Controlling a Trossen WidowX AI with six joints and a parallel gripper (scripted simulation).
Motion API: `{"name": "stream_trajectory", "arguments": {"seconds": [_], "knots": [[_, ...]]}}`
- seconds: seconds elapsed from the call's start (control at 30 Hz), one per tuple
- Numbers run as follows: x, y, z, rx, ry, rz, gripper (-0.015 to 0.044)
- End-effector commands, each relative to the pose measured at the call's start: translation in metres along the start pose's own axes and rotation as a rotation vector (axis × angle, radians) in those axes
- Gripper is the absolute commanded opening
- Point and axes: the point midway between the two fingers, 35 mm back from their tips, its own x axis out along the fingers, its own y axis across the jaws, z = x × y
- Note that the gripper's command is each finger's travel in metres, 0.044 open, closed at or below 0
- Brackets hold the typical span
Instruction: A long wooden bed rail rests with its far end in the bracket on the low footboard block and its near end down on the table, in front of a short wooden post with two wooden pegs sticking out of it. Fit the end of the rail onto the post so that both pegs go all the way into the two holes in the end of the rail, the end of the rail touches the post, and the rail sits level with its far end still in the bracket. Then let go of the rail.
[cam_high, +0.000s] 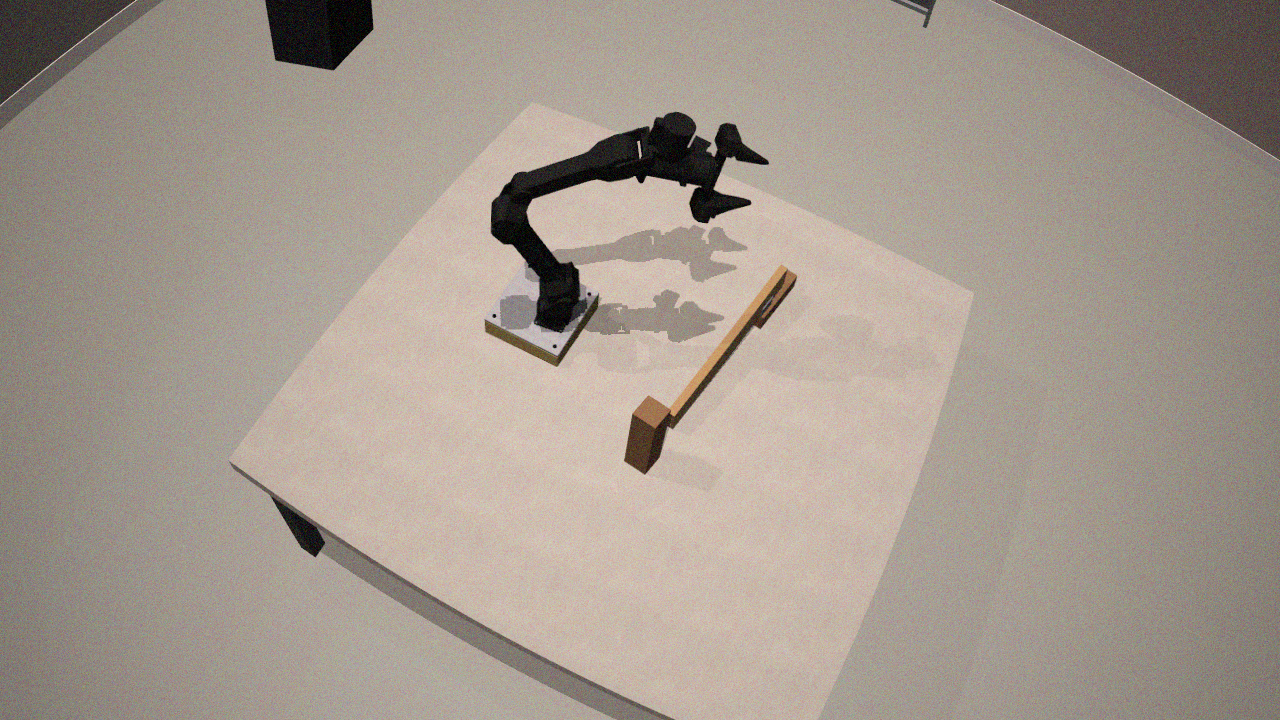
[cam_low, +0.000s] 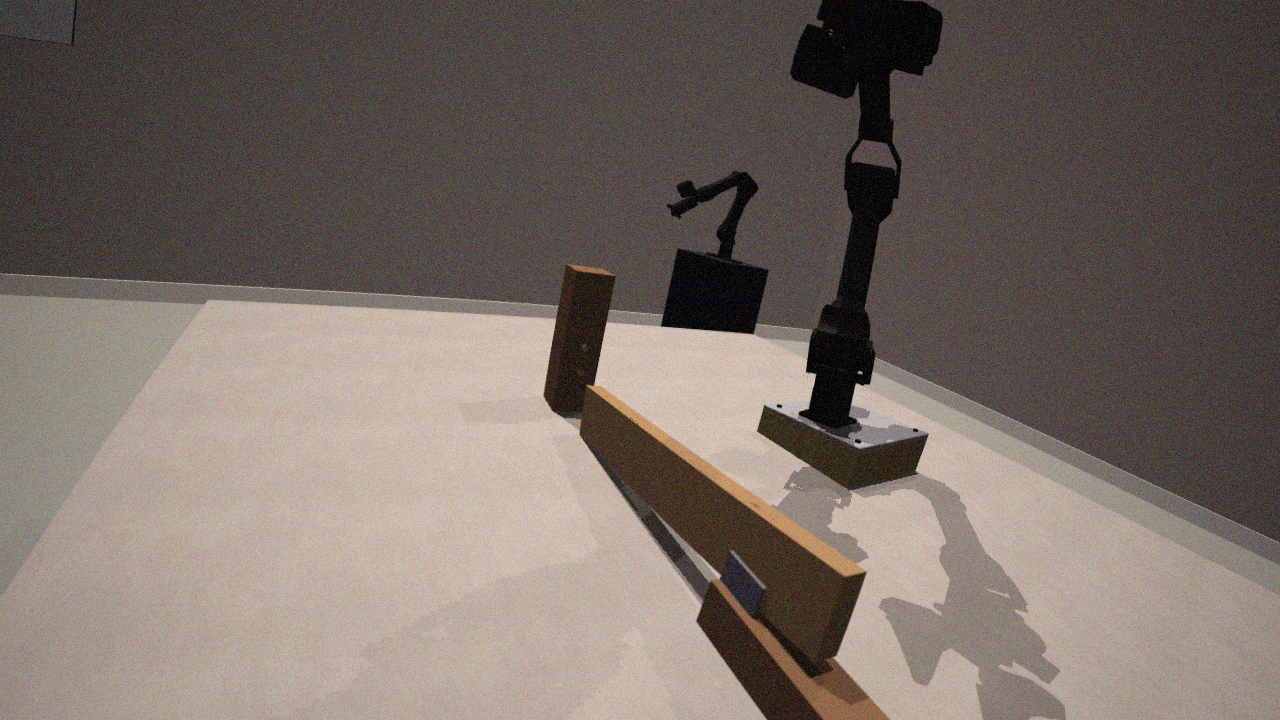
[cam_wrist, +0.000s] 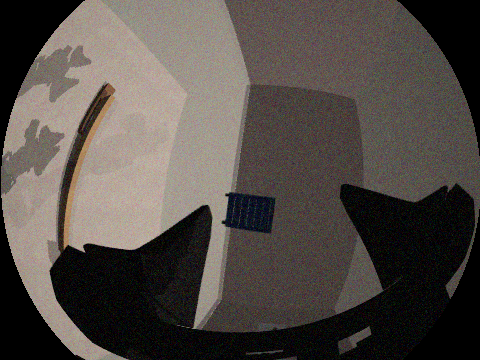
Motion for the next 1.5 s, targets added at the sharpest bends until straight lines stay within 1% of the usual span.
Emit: {"name": "stream_trajectory", "arguments": {"seconds": [0.0,0.17,0.33,0.5,0.63,0.7,0.97,1.47], "knots": [[0.043,0.056,-0.008,0.092,0.023,0.212,0.044],[0.08,0.133,-0.022,0.219,0.074,0.48,0.044],[0.097,0.216,-0.037,0.364,0.144,0.753,0.044],[0.094,0.3,-0.049,0.527,0.233,1.036,0.044],[0.076,0.363,-0.052,0.661,0.313,1.262,0.044],[0.066,0.381,-0.049,0.705,0.34,1.334,0.044],[0.065,0.385,-0.049,0.71,0.343,1.343,0.044],[0.071,0.408,-0.045,0.71,0.343,1.343,0.044]]}}
